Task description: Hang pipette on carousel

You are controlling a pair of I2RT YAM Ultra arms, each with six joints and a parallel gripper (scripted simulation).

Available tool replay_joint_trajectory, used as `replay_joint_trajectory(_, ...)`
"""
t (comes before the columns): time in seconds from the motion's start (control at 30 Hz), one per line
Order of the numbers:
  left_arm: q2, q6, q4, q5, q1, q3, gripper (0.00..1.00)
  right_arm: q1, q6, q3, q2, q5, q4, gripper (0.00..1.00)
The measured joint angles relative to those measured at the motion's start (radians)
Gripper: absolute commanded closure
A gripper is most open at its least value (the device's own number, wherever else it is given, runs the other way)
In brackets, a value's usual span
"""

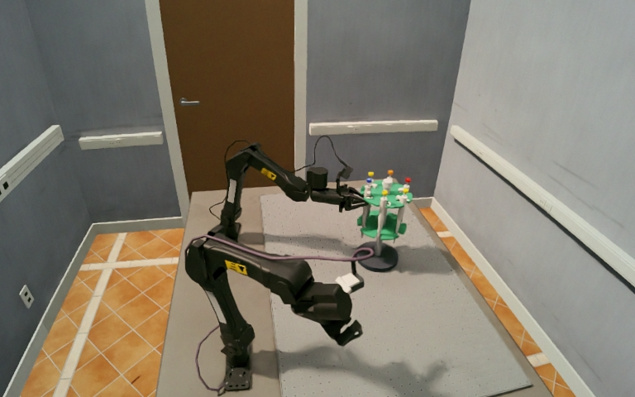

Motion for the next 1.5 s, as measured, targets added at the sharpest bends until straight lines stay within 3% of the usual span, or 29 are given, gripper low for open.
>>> replay_joint_trajectory(0.57,0.000,0.000,0.000,0.000,0.000,0.000,0.88,0.000,0.000,0.000,0.000,0.000,0.000,0.00)
replay_joint_trajectory(0.9,0.023,0.000,-0.005,-0.209,-0.086,0.027,0.88,0.000,0.000,0.000,0.000,0.000,0.000,0.00)
replay_joint_trajectory(1.5,0.023,0.000,-0.006,-0.251,-0.084,0.028,0.88,0.000,0.000,0.000,0.000,0.000,0.000,0.00)
